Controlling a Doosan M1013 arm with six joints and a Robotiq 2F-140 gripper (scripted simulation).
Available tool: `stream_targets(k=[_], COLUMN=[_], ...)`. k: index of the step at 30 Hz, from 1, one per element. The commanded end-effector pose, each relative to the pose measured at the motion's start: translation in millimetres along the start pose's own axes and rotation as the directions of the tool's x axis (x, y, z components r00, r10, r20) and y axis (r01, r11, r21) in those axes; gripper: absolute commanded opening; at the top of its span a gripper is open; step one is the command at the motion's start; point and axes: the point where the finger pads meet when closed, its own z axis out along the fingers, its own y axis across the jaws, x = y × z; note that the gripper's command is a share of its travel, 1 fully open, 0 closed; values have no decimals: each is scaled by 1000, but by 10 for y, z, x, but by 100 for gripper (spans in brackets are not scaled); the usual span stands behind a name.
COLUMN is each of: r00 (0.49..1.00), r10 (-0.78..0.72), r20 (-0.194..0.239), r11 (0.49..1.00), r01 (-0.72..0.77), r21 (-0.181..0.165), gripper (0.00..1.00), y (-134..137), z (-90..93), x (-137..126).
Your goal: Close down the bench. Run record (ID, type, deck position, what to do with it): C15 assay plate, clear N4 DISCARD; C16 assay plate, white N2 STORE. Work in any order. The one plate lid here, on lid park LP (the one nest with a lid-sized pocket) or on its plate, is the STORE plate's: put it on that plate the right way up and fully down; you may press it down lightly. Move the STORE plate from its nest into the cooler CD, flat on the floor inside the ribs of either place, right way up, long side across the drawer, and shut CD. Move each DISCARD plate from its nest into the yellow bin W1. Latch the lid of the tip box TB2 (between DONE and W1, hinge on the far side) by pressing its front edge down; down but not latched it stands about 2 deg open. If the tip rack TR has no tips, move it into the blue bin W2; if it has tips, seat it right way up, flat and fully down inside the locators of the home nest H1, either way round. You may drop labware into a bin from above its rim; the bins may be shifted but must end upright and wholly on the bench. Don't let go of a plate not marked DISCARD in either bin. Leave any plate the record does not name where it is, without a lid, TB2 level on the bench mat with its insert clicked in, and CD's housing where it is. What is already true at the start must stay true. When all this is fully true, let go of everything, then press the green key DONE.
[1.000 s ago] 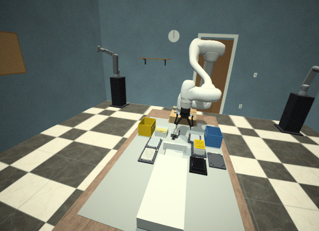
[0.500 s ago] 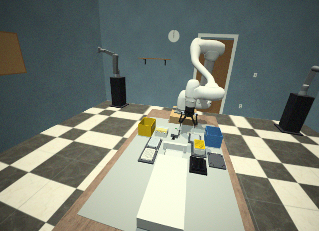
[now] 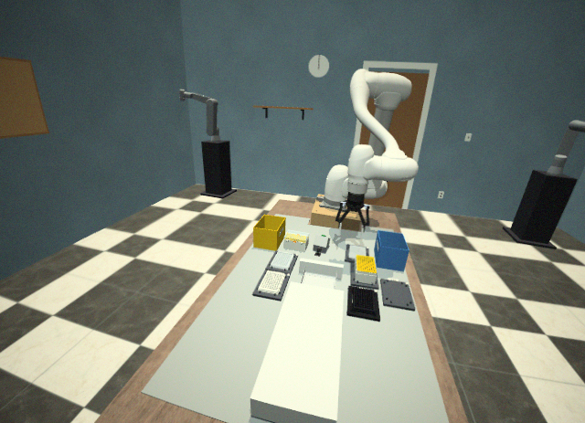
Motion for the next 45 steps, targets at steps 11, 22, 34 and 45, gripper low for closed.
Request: stream_targets(k=[11, 22, 34, 45], r00=[1000, 1000, 1000, 1000], r10=[0, 0, 0, 0], r20=[0, 0, 0, 0], r11=[1000, 1000, 1000, 1000], r01=[0, 0, 0, 0], r21=[0, 0, 0, 0], gripper=[66, 66, 66, 66], y=[-293, -512, -512, -512], z=[-17, -28, 12, 132], x=[-358, -627, -627, -627])
